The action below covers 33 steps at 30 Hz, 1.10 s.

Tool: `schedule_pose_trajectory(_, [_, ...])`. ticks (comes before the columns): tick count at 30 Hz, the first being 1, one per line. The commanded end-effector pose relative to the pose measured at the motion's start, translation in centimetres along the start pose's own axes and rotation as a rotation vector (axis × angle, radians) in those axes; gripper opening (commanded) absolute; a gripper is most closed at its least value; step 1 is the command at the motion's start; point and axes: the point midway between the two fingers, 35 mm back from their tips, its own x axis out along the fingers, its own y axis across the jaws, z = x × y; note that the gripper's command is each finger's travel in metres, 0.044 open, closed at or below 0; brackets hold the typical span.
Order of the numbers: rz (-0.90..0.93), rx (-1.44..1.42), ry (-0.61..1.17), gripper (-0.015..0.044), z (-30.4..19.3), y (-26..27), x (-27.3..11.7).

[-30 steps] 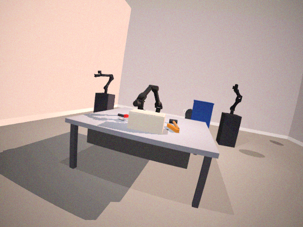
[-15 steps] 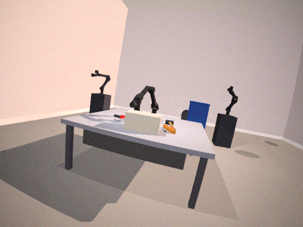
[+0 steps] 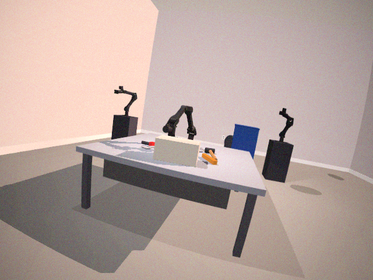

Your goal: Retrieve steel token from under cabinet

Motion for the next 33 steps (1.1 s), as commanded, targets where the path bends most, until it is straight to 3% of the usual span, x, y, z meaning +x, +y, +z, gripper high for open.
schedule_pose_trajectory(1, [0.006,-0.008,0.002,0.0,0.1,0.8,0.1])
schedule_pose_trajectory(33, [0.008,-0.008,0.002,0.0,0.0,3.2,0.1])
